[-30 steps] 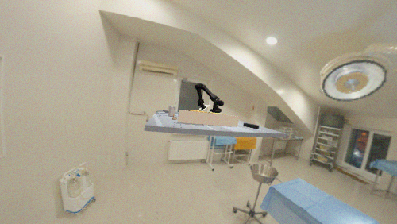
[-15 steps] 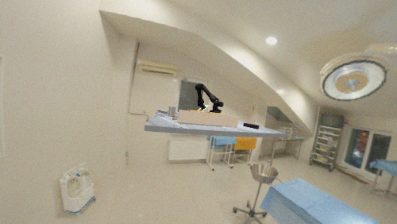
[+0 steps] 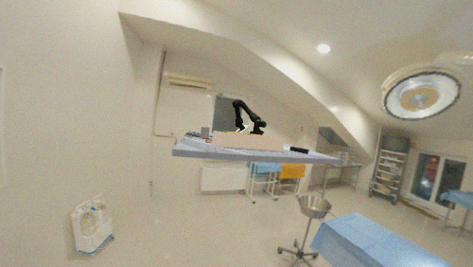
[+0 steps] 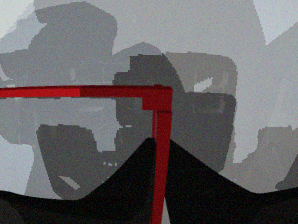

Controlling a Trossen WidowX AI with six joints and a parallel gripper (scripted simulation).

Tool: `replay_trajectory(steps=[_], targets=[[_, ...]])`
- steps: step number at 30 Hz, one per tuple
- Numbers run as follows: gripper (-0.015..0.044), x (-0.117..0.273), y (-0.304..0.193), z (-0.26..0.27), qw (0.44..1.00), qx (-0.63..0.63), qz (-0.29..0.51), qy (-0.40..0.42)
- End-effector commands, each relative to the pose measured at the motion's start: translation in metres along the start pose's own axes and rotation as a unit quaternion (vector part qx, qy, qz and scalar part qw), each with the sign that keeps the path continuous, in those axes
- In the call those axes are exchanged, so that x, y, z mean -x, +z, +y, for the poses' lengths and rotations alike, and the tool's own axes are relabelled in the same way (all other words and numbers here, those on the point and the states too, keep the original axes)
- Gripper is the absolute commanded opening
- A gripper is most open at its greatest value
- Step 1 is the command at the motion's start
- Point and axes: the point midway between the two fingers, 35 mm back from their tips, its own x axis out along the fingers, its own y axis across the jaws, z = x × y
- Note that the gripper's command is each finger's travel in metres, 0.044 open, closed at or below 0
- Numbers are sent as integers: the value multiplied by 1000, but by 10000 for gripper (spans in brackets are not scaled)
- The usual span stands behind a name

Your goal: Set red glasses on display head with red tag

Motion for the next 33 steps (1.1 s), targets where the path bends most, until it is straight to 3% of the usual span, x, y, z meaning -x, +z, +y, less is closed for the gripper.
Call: replay_trajectory(steps=[1, 15, 21, 33], targets=[[0, 6, 1, -1, 1000, 0, -1, 0], [0, 95, 2, -1, 1000, 3, 1, 0], [0, 100, 3, -1, 1000, 15, 3, -1], [0, 122, 43, 9, 955, 292, 45, -23]])
